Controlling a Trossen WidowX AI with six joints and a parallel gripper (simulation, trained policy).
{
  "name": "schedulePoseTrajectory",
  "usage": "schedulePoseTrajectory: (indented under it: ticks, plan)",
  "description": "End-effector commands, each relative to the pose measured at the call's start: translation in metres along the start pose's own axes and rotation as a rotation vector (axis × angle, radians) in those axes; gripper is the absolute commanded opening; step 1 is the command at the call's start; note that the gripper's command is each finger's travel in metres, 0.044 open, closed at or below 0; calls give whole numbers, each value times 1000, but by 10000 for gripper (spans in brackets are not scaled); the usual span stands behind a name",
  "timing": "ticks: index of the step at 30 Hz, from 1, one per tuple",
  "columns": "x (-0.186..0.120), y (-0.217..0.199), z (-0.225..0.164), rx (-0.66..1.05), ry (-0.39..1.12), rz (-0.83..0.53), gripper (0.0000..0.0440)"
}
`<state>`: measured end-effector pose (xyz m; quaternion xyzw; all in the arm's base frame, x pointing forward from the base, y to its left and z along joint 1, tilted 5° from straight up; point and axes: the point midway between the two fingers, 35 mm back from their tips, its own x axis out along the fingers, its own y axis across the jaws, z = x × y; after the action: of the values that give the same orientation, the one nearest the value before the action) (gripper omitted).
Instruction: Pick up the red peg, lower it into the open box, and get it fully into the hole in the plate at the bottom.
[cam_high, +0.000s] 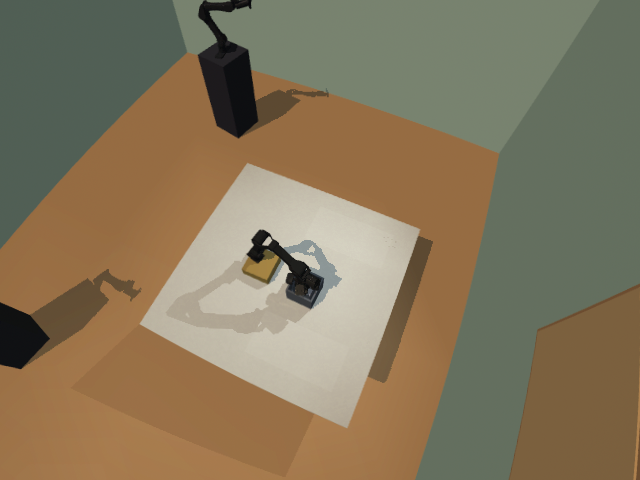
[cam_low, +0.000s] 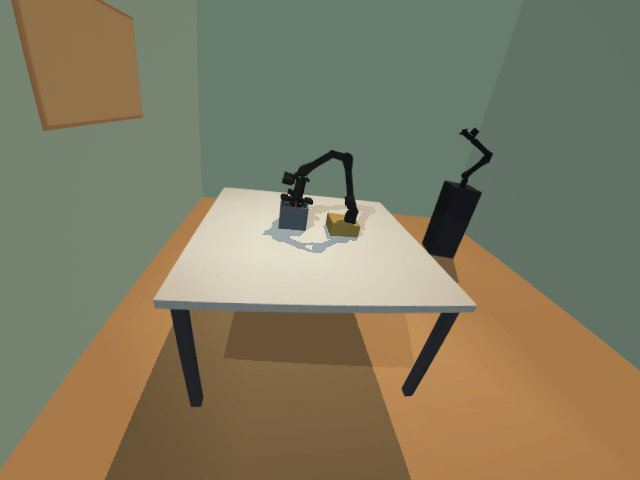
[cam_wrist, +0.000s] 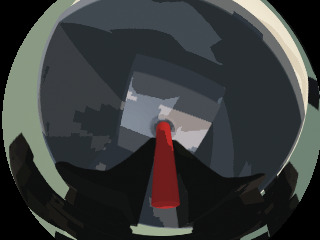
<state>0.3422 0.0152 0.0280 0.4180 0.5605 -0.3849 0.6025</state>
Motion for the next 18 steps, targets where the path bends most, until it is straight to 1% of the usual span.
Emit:
schedulePoseTrajectory:
  ticks: [1,6,11,18]
  plan:
    - [7,-1,0,-12,2,-21,106]
    - [8,-3,-7,-8,53,-34,94]
    - [3,-5,-18,10,119,-48,85]
    - [-5,-7,-32,31,182,-67,56]
